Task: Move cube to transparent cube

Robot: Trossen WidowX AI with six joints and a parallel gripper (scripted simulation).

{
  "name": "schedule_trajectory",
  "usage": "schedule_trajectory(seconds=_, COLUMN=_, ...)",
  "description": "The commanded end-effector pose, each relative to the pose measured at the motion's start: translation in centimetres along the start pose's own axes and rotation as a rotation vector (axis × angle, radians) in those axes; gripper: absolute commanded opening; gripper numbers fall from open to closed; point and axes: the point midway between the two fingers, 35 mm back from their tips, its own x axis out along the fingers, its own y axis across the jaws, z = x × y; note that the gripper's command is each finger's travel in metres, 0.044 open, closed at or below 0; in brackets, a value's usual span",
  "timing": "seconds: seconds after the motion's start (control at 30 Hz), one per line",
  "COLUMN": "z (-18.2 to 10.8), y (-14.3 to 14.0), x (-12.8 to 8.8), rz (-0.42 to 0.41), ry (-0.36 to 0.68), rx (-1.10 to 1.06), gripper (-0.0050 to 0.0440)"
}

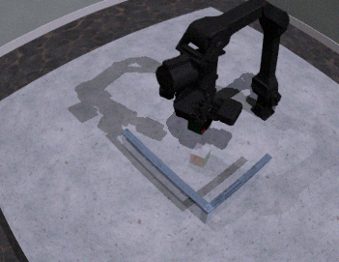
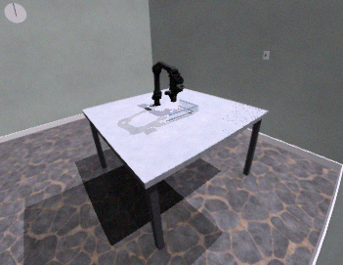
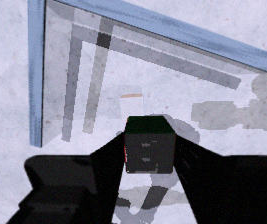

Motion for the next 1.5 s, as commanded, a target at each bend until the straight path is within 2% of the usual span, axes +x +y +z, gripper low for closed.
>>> schedule_trajectory(seconds=0.0, z=0.3, y=0.1, x=-0.6, rz=-0.015, ry=-0.034, rx=-0.162, gripper=0.0)
schedule_trajectory(seconds=0.13, z=0.4, y=0.2, x=-0.5, rz=-0.016, ry=-0.033, rx=-0.231, gripper=0.0)
schedule_trajectory(seconds=0.63, z=0.6, y=0.8, x=0.2, rz=-0.024, ry=-0.029, rx=-0.751, gripper=0.0)
schedule_trajectory(seconds=0.7, z=0.6, y=0.8, x=0.2, rz=-0.024, ry=-0.029, rx=-0.751, gripper=0.0)
schedule_trajectory(seconds=1.2, z=0.8, y=1.4, x=0.9, rz=-0.032, ry=-0.023, rx=-1.272, gripper=0.0)
schedule_trajectory(seconds=1.27, z=0.8, y=1.4, x=0.9, rz=-0.032, ry=-0.023, rx=-1.272, gripper=0.0)
schedule_trajectory(seconds=1.47, z=0.9, y=1.6, x=1.2, rz=-0.035, ry=-0.02, rx=-1.48, gripper=0.0)
